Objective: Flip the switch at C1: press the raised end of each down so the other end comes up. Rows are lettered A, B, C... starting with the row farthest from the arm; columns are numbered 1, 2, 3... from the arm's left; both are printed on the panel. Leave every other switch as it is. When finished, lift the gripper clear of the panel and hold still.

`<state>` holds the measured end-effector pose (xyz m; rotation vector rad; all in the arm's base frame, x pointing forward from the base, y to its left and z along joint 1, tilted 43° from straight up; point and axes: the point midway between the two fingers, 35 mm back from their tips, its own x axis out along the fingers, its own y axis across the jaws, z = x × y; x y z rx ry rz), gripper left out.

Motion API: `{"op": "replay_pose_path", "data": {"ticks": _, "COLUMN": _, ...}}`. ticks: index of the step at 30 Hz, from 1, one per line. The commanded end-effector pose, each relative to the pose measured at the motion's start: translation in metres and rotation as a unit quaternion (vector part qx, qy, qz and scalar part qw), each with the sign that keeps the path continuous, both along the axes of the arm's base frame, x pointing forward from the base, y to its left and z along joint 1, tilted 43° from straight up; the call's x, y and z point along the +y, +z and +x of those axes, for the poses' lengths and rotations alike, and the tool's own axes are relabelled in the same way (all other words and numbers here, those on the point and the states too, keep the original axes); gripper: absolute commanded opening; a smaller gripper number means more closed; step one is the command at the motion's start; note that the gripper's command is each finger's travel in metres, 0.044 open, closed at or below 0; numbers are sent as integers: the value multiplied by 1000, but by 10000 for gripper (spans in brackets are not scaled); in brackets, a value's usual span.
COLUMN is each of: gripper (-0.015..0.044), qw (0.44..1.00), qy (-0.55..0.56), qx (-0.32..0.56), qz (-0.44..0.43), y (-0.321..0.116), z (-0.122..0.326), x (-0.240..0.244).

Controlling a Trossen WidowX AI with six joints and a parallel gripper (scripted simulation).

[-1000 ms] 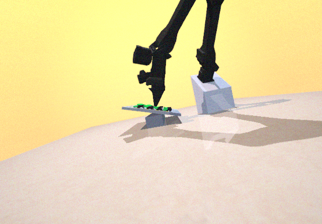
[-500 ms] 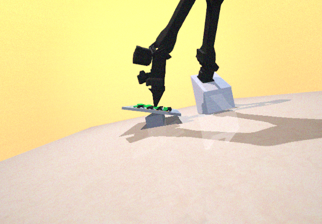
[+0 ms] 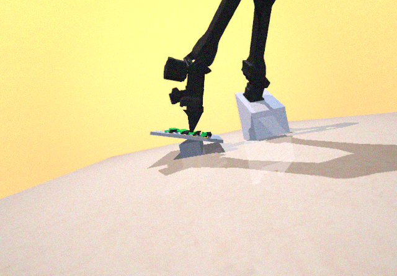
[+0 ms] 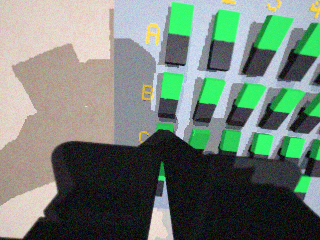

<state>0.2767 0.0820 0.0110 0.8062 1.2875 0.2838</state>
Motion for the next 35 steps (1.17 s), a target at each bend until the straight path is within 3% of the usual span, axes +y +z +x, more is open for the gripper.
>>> {"op": "replay_pose_path", "data": {"ticks": 1, "gripper": 0, "qw": 1000, "qy": -2, "qx": 2, "qz": 0, "y": -1, "z": 0, "x": 0}}
{"op": "replay_pose_path", "data": {"ticks": 10, "gripper": 0, "qw": 1000, "qy": -11, "qx": -7, "qz": -5, "y": 47, "z": -21, "x": -39}}
{"op": "replay_pose_path", "data": {"ticks": 15, "gripper": 0, "qw": 1000, "qy": -11, "qx": -7, "qz": -5, "y": 45, "z": -21, "x": -40}}
{"op": "replay_pose_path", "data": {"ticks": 22, "gripper": 0, "qw": 1000, "qy": -11, "qx": -6, "qz": -7, "y": 5, "z": -30, "x": -97}}
{"op": "replay_pose_path", "data": {"ticks": 35, "gripper": 0, "qw": 1000, "qy": -11, "qx": -7, "qz": -7, "y": 4, "z": -31, "x": -99}}
